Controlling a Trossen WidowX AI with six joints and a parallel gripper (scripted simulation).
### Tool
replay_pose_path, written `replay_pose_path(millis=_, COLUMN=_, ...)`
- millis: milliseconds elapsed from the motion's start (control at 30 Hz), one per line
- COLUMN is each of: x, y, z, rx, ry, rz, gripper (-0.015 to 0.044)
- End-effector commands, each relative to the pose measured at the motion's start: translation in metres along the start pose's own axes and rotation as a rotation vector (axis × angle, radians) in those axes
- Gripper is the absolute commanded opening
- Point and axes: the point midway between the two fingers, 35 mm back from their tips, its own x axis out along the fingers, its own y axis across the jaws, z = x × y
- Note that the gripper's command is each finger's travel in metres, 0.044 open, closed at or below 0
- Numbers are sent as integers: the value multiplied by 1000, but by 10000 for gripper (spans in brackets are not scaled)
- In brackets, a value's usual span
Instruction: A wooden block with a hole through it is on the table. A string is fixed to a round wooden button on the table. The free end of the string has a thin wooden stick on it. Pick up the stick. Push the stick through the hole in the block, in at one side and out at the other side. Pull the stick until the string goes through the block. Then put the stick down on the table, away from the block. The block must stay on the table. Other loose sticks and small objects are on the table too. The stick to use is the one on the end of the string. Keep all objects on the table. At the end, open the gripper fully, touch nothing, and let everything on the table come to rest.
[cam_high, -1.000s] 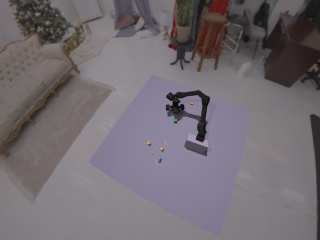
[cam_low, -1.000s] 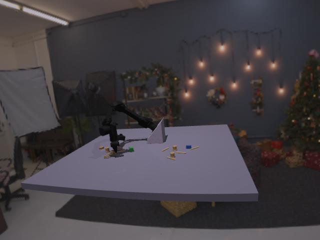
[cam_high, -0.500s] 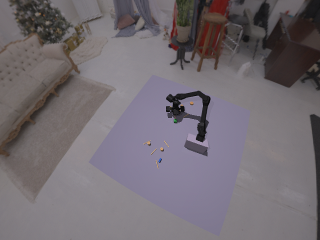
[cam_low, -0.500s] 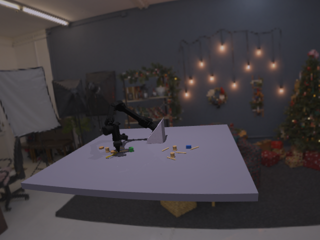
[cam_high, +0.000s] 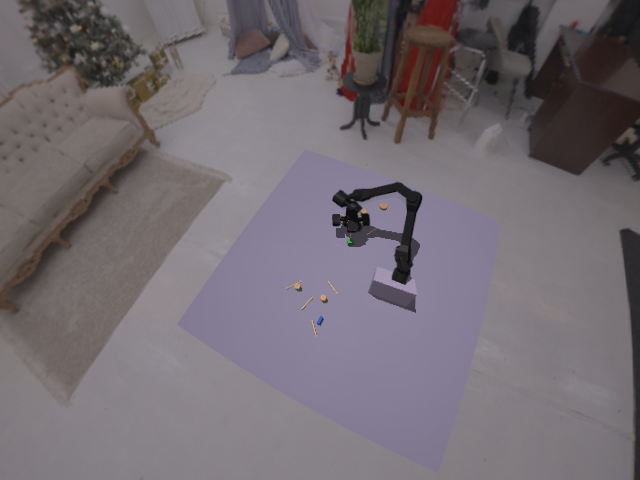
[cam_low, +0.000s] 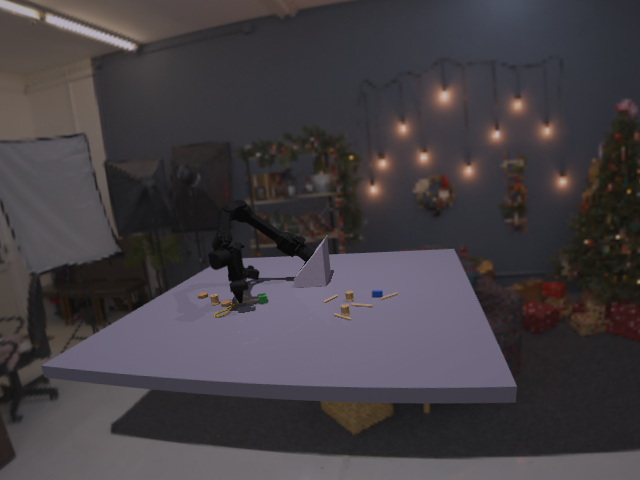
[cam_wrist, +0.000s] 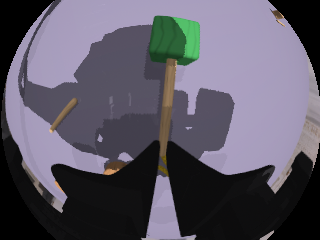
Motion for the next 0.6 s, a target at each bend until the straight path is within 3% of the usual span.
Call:
replay_pose_path(millis=0, x=-1, y=1, z=3, rx=5, ry=4, rz=1, gripper=0)
replay_pose_path(millis=567, x=0, y=0, z=29, rx=4, ry=3, rz=1, gripper=0)
